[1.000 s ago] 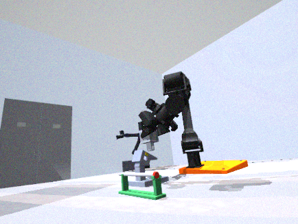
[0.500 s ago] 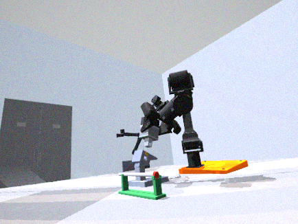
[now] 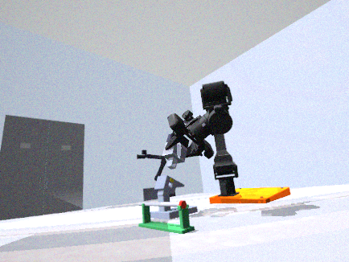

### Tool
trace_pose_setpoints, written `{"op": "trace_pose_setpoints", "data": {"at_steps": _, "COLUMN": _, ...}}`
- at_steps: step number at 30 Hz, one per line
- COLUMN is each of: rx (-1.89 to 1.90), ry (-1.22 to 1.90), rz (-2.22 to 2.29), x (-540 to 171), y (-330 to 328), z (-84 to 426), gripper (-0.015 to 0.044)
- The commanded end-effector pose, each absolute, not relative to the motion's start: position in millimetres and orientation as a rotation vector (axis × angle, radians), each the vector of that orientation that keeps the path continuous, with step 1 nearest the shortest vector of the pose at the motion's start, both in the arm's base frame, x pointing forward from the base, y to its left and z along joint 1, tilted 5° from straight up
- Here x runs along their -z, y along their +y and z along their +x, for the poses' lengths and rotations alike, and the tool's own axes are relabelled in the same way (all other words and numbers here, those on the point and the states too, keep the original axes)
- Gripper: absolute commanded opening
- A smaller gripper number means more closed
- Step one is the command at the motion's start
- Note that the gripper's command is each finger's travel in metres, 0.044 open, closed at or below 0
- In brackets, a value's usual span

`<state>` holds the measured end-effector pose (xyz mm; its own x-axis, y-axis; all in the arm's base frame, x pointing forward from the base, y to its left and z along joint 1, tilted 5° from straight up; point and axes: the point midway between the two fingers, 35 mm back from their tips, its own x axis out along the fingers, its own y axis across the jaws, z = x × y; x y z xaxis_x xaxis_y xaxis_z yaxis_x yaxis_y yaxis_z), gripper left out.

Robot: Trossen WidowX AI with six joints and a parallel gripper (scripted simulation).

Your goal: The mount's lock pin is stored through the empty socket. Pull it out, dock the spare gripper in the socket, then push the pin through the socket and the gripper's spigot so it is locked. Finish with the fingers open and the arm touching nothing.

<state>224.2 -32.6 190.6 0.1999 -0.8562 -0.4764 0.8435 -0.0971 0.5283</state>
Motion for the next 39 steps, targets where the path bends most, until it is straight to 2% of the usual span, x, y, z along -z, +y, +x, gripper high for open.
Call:
{"op": "trace_pose_setpoints", "data": {"at_steps": 1, "rx": 1.426, "ry": -0.031, "rz": 0.873, "x": -192, "y": -33, "z": 229, "gripper": 0.0}}
{"op": "trace_pose_setpoints", "data": {"at_steps": 39, "rx": 1.465, "ry": -0.013, "rz": 0.878, "x": -149, "y": -34, "z": 255, "gripper": 0.0}}
